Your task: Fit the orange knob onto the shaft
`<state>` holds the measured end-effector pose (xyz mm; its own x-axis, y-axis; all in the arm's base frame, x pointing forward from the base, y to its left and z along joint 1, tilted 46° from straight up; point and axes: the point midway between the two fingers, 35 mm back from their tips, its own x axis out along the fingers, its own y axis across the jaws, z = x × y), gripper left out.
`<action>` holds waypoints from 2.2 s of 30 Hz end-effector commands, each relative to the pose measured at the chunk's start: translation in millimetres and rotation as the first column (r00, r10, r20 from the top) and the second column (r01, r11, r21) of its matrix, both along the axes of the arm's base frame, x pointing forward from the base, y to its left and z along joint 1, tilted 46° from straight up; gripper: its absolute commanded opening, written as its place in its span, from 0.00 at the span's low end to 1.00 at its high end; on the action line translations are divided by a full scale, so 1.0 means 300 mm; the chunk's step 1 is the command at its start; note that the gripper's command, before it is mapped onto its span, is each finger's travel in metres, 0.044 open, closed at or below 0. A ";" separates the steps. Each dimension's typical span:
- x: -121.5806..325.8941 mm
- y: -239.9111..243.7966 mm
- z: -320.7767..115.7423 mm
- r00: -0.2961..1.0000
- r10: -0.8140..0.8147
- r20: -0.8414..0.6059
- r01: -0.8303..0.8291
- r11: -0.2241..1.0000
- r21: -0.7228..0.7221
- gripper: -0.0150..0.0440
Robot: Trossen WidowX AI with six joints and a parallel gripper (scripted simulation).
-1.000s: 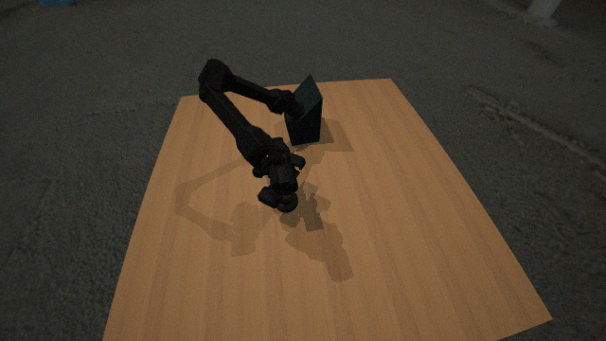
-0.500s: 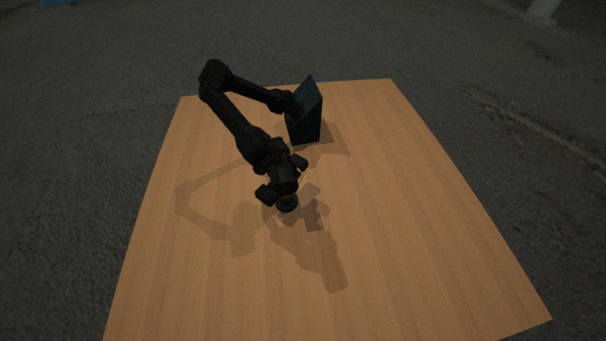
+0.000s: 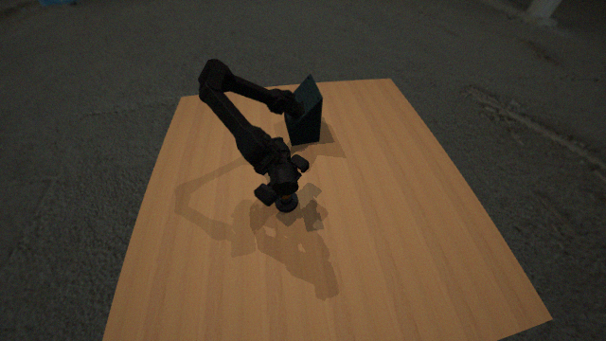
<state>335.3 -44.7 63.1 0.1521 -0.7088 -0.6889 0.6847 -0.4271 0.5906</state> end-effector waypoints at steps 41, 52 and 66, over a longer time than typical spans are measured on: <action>0.000 -0.001 -0.002 0.979 -0.145 0.146 0.140 0.989 0.042 0.25; 0.003 0.007 0.009 0.946 -0.232 0.228 0.220 0.972 0.077 0.25; -0.001 0.004 0.003 0.916 -0.289 0.280 0.270 0.957 0.104 0.25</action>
